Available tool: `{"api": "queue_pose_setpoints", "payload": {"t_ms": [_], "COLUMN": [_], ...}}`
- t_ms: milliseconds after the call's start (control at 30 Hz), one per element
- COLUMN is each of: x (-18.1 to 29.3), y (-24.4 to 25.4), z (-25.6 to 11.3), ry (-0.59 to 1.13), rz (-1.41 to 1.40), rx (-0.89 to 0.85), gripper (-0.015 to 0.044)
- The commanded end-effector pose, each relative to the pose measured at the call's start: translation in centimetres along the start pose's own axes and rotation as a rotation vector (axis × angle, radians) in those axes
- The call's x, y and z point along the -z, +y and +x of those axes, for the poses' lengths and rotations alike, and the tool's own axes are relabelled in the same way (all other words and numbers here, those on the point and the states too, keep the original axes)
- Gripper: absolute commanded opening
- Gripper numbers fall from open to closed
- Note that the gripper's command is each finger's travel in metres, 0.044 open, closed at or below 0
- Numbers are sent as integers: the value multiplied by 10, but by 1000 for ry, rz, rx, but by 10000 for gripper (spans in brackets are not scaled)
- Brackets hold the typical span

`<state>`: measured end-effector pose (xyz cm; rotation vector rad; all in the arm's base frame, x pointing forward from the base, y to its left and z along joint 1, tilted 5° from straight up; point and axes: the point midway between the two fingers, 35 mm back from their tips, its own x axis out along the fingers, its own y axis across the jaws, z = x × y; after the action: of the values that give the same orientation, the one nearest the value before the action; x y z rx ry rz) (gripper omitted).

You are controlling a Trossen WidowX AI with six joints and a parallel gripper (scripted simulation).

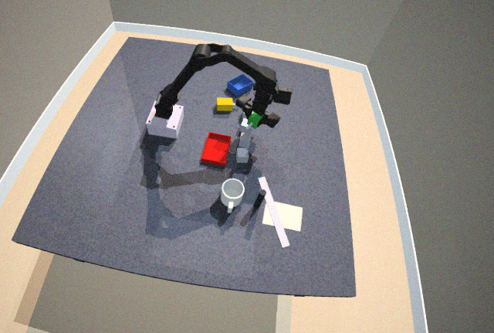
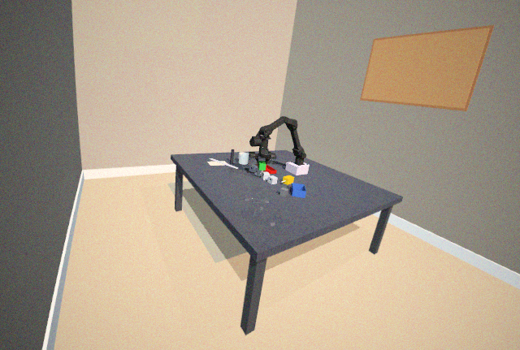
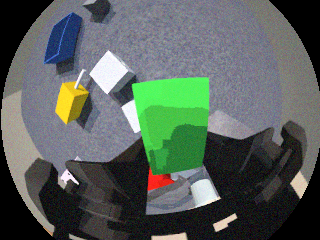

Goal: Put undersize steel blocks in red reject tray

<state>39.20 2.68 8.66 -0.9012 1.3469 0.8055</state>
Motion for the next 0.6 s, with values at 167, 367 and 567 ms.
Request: {"api": "queue_pose_setpoints", "payload": {"t_ms": [167, 367, 567], "x": [19, 19, 19], "y": [-81, -81, -81], "z": [-7, -7, -7], "ry": [-47, -47, -47], "rz": [1104, 1104, 1104], "rx": [24, 24, 24], "gripper": [0, 0, 0]}}
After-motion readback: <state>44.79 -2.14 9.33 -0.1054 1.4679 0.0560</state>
